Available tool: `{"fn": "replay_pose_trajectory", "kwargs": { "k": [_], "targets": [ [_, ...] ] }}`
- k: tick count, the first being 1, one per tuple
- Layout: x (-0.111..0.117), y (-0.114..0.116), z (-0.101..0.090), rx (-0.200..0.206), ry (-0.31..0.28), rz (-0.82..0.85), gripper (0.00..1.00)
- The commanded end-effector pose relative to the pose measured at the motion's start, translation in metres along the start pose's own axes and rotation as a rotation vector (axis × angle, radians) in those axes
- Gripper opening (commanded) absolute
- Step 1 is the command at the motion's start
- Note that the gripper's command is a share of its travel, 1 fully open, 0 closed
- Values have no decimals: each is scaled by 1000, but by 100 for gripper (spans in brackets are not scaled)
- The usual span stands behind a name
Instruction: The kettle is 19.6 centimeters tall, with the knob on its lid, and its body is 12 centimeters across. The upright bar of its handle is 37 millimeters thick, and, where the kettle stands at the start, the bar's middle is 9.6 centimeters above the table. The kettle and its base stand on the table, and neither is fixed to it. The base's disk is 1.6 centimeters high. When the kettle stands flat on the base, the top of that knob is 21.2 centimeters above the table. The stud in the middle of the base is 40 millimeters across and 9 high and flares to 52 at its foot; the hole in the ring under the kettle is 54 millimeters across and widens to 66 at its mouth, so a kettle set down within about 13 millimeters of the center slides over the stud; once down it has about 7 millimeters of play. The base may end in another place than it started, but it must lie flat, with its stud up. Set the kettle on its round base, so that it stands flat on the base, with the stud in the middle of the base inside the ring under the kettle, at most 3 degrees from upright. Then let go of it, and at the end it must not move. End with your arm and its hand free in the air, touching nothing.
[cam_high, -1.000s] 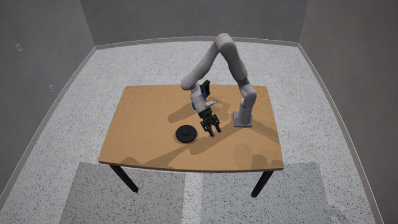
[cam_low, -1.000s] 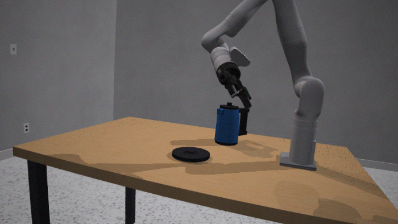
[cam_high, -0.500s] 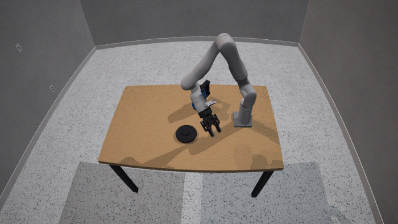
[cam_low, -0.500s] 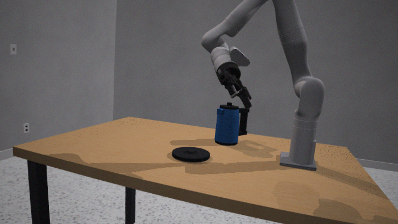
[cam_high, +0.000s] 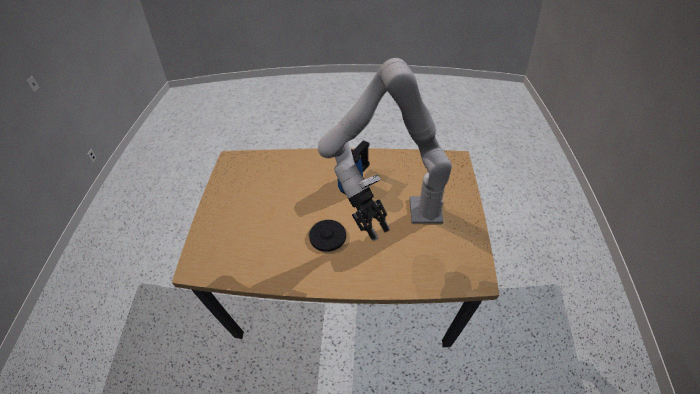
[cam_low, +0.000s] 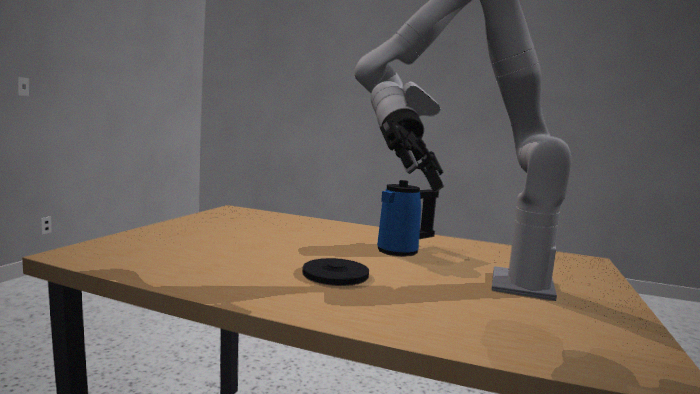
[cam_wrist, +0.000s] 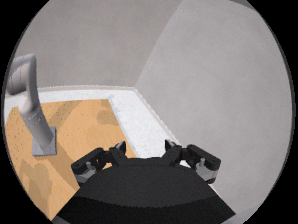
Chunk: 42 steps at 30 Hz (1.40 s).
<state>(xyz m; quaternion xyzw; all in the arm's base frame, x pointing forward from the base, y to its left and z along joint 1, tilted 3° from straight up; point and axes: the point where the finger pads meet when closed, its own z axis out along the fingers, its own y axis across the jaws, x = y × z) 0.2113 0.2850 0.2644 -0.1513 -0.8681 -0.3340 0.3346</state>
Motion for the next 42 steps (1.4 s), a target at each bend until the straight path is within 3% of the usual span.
{"fn": "replay_pose_trajectory", "kwargs": {
  "k": [1,42],
  "targets": [
    [1,0,-1,0,-2,-1,80],
    [-1,-15,-12,58,-58,121,80]
  ]
}}
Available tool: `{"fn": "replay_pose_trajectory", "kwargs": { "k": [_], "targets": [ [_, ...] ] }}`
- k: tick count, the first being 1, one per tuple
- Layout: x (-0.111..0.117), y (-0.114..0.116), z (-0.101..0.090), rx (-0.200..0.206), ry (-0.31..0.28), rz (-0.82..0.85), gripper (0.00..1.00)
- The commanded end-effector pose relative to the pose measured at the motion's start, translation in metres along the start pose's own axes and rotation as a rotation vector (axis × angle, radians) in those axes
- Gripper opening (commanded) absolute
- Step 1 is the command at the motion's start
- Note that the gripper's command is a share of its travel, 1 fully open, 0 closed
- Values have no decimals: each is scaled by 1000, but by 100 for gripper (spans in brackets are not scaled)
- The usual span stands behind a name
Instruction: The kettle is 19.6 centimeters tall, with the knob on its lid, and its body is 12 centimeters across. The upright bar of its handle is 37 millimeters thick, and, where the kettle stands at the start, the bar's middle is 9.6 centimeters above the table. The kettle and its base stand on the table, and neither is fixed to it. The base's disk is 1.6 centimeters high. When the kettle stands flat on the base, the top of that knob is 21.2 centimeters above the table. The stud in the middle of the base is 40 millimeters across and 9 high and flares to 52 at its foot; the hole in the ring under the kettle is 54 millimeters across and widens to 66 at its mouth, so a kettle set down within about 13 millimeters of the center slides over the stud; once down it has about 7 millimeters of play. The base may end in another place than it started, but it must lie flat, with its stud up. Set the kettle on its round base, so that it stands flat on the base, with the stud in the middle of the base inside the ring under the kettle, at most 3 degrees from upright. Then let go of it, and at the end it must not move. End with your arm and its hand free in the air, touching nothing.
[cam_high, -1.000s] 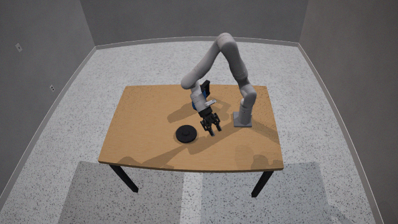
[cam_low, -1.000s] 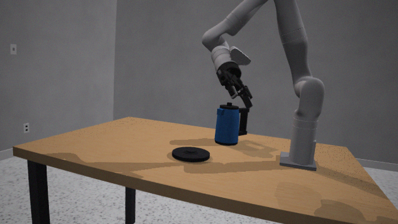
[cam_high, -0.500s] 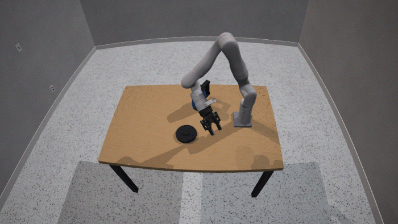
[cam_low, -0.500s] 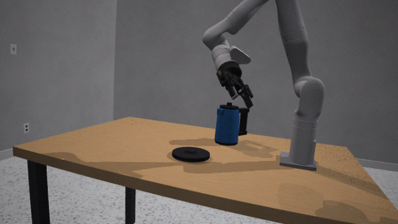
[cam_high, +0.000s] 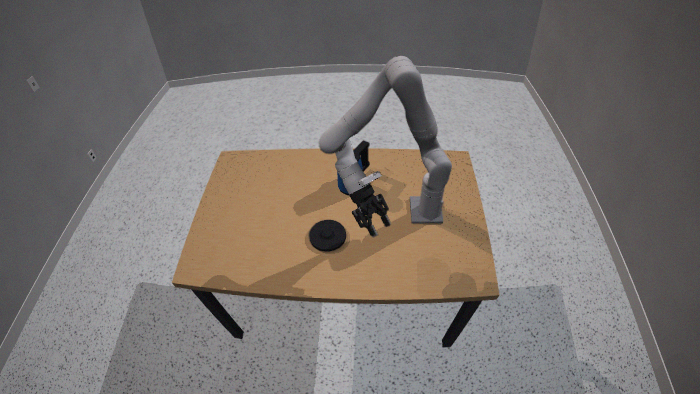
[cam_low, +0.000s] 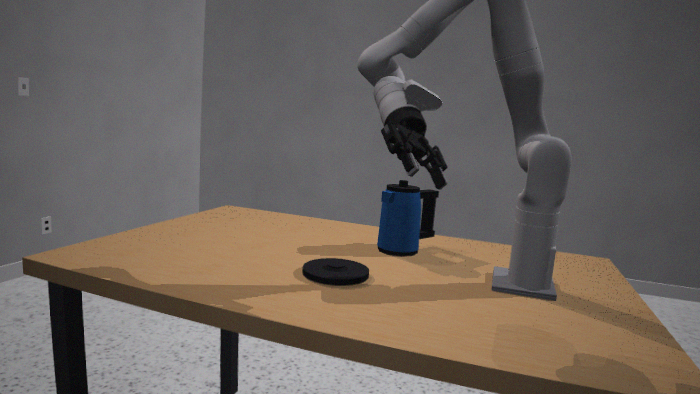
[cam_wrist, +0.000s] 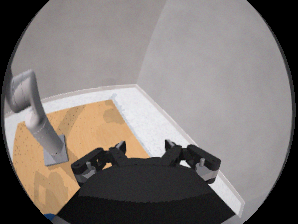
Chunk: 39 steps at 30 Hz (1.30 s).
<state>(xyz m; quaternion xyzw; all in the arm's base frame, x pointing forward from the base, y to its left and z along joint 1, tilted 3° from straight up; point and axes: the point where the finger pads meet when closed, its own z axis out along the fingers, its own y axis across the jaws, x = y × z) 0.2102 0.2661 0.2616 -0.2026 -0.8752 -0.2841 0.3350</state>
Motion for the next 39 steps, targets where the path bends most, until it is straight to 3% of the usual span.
{"fn": "replay_pose_trajectory", "kwargs": {
  "k": [1,39],
  "targets": [
    [1,0,-2,3,-7,5,80],
    [-8,-27,-24,73,-127,222,80]
  ]
}}
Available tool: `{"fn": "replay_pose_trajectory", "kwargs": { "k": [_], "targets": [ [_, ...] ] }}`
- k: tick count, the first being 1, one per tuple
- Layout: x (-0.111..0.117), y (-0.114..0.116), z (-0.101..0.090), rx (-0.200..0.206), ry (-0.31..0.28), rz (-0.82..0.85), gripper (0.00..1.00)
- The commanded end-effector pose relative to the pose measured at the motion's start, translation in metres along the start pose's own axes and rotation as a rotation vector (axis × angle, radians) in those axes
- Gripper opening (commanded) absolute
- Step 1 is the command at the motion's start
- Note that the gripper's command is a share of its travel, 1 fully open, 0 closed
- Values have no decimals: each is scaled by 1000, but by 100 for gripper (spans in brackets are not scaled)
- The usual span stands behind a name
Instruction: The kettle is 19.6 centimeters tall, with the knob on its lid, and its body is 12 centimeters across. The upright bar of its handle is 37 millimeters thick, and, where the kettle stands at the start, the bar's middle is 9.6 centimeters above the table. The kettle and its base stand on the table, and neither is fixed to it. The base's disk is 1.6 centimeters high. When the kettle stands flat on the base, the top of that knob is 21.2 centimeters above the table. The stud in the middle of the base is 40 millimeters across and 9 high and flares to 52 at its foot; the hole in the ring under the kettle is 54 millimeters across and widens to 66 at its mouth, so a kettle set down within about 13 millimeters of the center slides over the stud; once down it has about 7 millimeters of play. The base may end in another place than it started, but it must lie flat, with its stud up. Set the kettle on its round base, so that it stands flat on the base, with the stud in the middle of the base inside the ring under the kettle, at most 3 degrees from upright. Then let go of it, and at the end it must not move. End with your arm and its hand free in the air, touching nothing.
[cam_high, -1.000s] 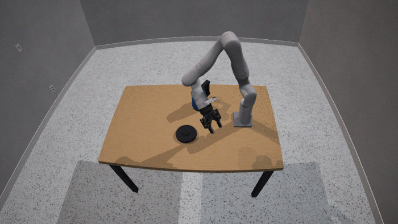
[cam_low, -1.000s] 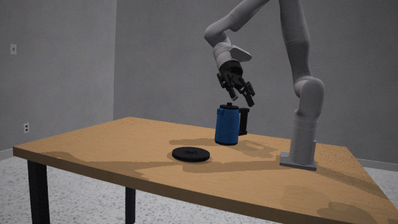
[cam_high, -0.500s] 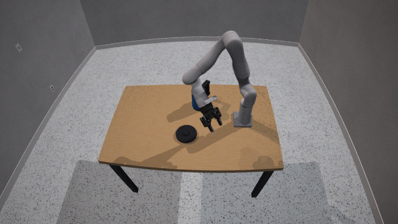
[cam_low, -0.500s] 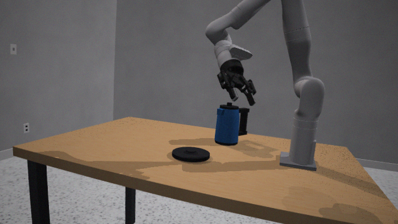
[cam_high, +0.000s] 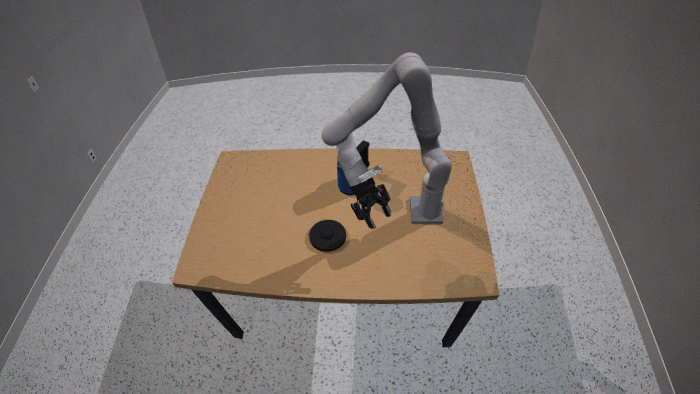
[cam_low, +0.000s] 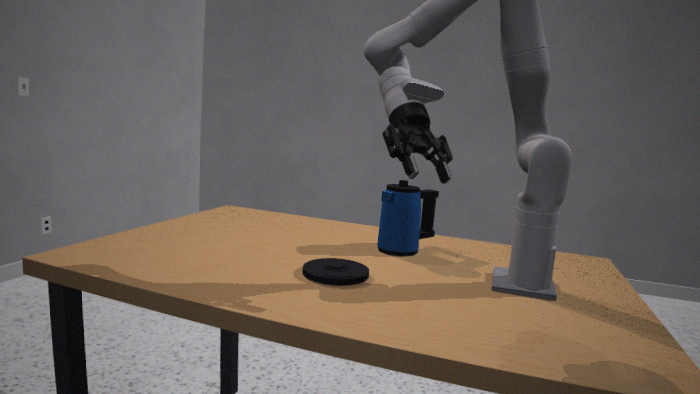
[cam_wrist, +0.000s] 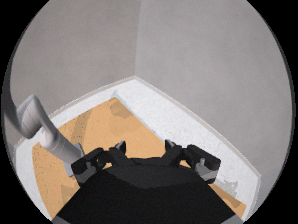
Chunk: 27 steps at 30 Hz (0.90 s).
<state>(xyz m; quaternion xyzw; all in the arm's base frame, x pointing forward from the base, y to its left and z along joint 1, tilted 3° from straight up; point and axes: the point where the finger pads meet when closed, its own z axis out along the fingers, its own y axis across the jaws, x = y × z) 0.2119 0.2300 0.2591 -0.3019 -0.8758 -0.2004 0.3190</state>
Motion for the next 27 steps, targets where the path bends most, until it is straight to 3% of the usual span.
{"fn": "replay_pose_trajectory", "kwargs": {
  "k": [1,27],
  "targets": [
    [0,-1,-3,0,-12,9,80],
    [-14,-21,-23,25,-123,196,80]
  ]
}}
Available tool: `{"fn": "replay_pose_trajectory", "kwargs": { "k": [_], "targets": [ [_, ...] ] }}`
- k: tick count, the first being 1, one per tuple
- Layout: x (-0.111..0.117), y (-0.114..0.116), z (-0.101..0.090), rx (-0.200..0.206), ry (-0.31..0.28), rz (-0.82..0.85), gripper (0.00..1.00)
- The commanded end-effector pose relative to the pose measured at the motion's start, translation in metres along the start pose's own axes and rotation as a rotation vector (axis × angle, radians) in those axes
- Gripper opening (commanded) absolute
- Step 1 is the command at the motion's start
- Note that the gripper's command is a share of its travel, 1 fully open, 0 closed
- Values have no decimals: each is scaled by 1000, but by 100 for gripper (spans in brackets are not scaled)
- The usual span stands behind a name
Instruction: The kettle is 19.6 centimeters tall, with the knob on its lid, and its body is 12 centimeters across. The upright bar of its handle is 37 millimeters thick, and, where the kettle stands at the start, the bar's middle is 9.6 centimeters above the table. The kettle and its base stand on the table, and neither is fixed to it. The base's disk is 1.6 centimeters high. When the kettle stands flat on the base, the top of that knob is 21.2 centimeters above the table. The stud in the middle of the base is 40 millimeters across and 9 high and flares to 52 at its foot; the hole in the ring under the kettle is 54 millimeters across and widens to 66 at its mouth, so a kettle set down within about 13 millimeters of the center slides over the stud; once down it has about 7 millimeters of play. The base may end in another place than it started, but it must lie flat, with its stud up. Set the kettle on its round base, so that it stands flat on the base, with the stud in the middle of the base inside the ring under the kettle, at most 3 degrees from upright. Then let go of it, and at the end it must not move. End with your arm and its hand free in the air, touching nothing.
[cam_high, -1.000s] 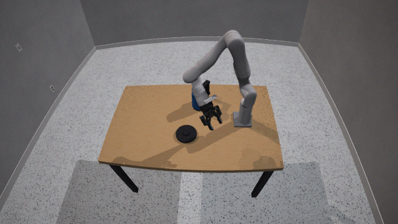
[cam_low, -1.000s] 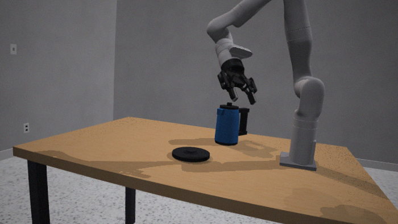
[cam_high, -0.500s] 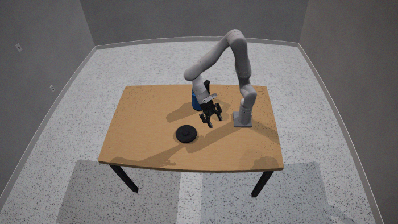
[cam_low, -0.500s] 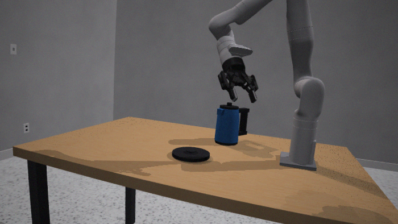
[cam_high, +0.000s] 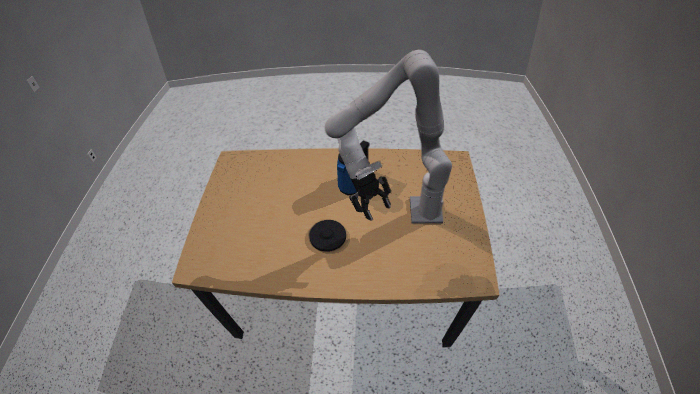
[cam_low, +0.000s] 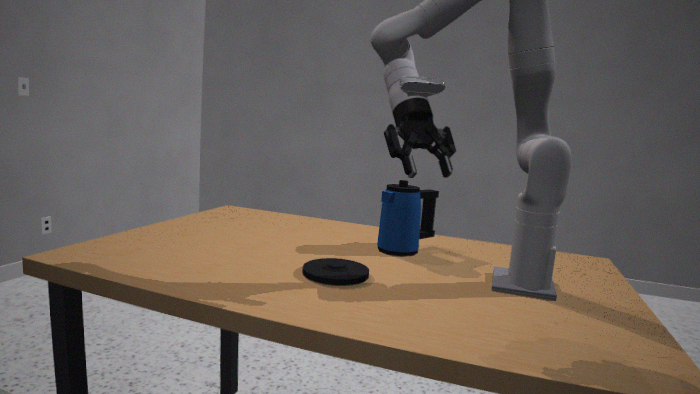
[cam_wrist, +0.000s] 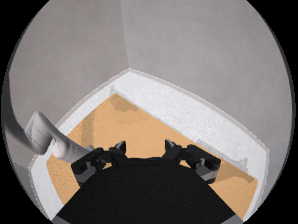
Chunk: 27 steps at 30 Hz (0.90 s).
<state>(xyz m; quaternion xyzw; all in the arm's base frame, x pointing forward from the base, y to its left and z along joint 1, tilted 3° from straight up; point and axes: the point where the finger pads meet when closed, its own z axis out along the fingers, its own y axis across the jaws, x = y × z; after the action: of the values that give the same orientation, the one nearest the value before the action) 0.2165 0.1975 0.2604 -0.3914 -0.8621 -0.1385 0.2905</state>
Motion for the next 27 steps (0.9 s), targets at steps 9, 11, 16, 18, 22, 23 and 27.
{"fn": "replay_pose_trajectory", "kwargs": {
  "k": [9,11,16,18,22,23,27],
  "targets": [
    [-9,-8,-11,-3,-57,88,80],
    [-11,-9,-13,-3,-68,107,80],
    [-14,-12,-17,-5,-85,137,80],
    [-16,-13,-19,-6,-96,156,80],
    [-20,-17,-23,-9,-119,196,80],
    [-22,-18,-25,-10,-124,206,80],
    [-26,-21,-29,-15,-146,246,80]
  ]
}}
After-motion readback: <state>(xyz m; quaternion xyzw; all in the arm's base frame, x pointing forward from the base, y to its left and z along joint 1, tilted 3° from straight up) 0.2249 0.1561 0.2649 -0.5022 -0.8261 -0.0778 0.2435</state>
